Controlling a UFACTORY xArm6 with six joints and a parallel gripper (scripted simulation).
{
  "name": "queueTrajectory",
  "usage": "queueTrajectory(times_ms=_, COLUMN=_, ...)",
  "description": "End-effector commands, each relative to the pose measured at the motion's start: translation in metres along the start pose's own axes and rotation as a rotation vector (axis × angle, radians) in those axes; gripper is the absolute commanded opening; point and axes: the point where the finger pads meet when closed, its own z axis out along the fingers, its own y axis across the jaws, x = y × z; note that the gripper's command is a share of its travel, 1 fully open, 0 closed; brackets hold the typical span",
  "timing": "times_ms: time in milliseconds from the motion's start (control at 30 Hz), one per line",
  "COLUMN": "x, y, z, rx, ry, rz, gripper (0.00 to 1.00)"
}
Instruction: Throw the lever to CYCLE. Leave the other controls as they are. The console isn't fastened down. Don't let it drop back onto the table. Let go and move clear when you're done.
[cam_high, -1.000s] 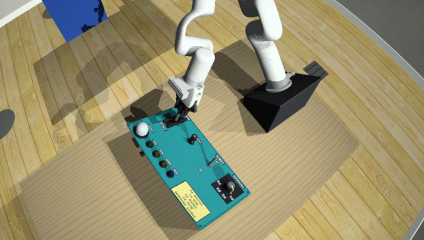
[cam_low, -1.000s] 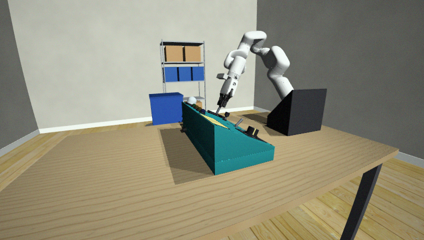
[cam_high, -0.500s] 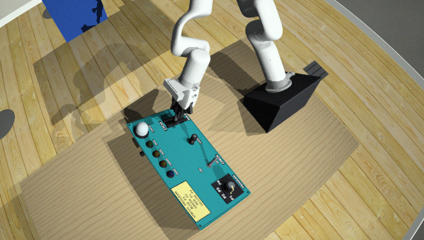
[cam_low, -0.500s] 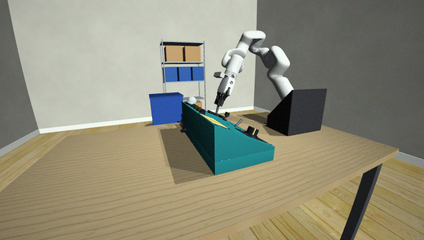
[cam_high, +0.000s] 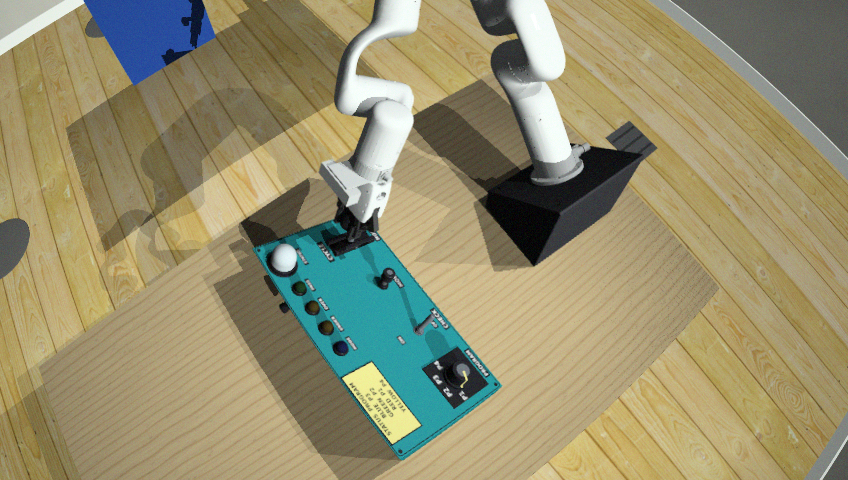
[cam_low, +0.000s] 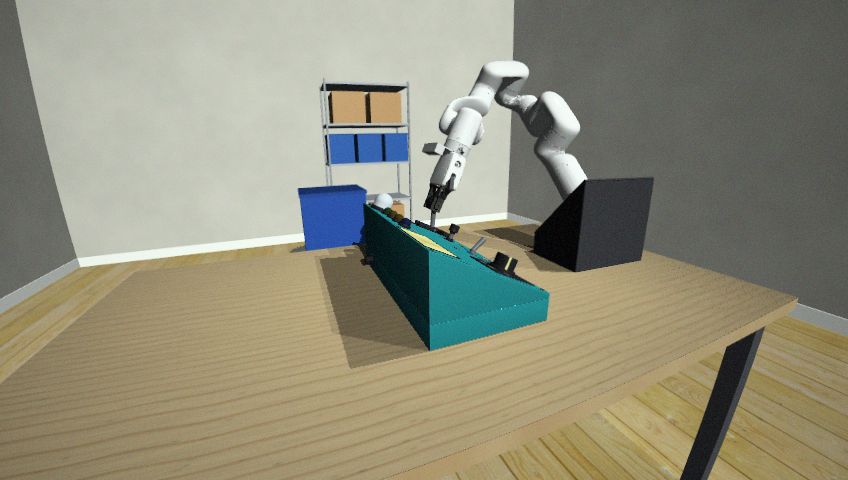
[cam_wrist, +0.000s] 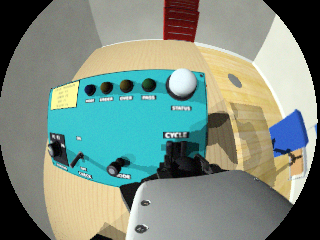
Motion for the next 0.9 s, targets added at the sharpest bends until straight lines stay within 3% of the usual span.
queueTrajectory(times_ms=0, x=0.0033, y=0.0002, z=0.0004, rx=0.000, ry=0.002, rz=0.001, gripper=0.00)
queueTrajectory(times_ms=867, x=0.0109, y=0.0002, z=0.0038, rx=0.000, ry=0.002, rz=0.001, gripper=0.00)
